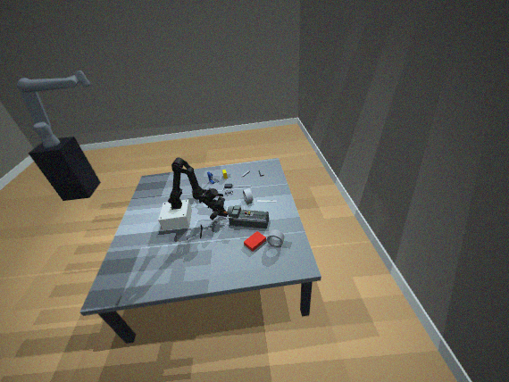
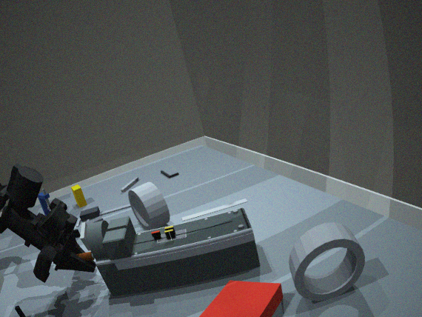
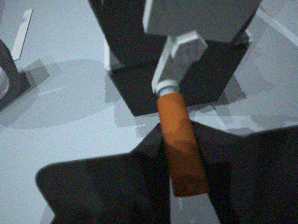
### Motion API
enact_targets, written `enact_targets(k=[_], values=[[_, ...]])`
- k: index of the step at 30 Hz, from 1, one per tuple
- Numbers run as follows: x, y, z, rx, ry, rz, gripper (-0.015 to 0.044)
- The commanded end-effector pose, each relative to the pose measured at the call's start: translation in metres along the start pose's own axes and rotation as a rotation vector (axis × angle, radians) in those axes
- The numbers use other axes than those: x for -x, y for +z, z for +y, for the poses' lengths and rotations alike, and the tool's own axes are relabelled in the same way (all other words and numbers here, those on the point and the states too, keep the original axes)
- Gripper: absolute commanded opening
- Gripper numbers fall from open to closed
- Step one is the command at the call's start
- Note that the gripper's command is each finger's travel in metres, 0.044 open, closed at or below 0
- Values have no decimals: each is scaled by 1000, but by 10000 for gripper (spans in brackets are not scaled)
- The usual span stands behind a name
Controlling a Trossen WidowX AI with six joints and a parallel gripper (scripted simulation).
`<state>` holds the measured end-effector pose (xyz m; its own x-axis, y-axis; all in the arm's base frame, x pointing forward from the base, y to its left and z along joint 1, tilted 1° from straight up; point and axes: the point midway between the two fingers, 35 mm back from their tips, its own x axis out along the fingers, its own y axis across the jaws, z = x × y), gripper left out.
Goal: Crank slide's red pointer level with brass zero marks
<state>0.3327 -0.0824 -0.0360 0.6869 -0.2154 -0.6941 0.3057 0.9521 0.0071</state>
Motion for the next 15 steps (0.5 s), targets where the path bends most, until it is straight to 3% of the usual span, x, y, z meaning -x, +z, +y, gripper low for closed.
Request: enact_targets(k=[1, 15], values=[[3, 2, 9, 8, 22, -4, 0], [7, 6, 15, 7, 23, -4, 0]])
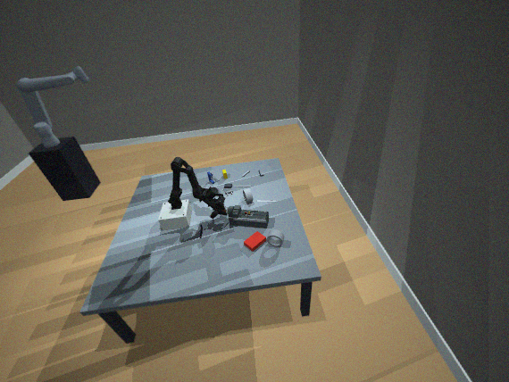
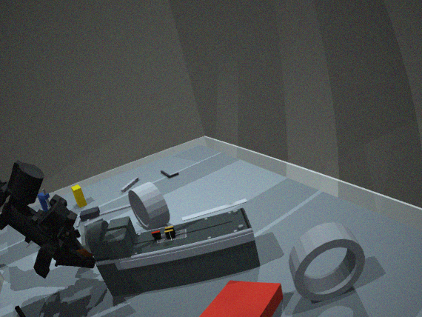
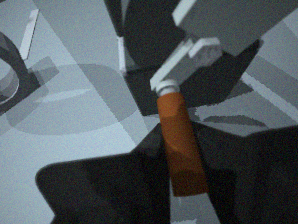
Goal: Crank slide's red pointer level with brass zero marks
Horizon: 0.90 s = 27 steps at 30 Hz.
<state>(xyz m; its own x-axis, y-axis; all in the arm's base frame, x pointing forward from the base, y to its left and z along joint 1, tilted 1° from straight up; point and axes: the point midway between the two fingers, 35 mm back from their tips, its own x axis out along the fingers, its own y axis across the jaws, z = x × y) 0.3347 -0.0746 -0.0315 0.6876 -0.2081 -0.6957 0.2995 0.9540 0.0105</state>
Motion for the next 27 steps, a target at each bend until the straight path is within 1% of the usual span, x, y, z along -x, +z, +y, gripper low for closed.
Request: enact_targets(k=[1, 27], values=[[4, 4, 8, 5, 16, -6, 0], [25, 25, 11, 5, 16, -7, 0]])
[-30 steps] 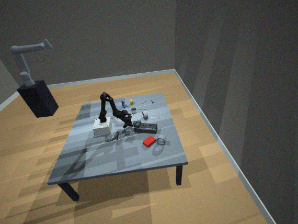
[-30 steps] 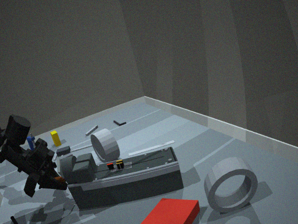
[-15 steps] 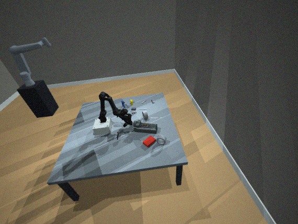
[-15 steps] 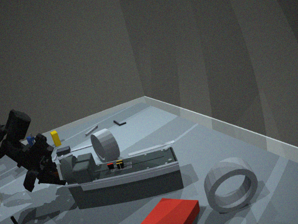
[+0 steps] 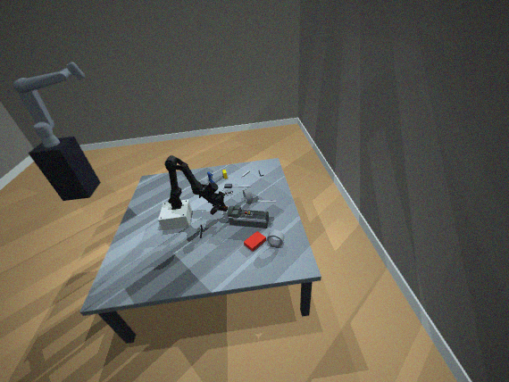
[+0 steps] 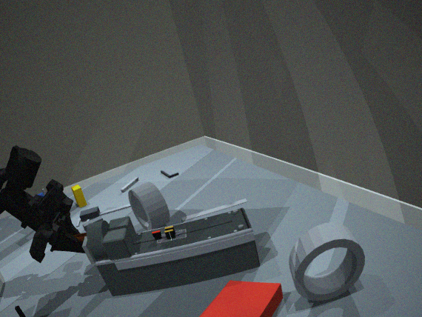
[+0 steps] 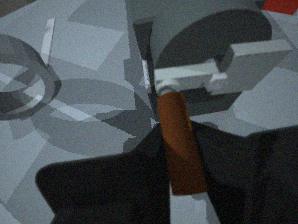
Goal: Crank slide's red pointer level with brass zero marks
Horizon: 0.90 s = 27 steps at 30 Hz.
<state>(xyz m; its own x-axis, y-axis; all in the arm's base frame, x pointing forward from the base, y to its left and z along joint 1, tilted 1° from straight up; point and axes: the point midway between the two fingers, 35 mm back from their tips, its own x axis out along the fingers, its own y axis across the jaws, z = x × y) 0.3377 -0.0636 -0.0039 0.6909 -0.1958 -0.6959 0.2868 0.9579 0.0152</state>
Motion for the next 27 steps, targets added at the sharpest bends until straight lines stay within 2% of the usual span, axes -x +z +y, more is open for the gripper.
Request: enact_targets(k=[1, 27], values=[[7, 6, -1, -1, 3, -7, 0], [20, 20, -23, 1, 2, -8, 0]])
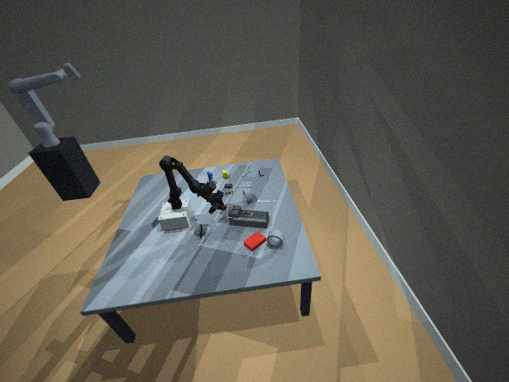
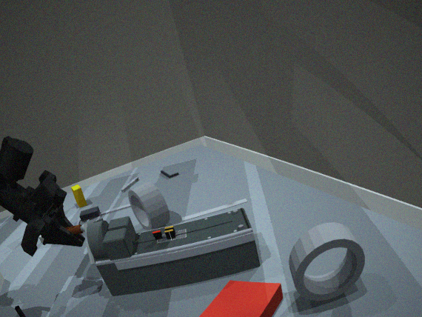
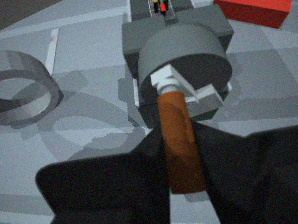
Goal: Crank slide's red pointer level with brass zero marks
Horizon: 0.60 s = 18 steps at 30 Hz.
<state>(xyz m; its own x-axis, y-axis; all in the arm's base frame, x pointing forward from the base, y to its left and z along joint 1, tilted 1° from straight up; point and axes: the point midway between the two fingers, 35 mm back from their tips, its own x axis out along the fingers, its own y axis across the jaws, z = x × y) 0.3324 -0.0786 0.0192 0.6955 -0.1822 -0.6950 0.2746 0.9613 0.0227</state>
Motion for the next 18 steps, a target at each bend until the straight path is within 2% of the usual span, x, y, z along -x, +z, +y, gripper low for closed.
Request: enact_targets(k=[1, 18], values=[[4, 3, -8, -3, -13, -7, 0], [4, 4, -18, -2, -13, -7, 0]])
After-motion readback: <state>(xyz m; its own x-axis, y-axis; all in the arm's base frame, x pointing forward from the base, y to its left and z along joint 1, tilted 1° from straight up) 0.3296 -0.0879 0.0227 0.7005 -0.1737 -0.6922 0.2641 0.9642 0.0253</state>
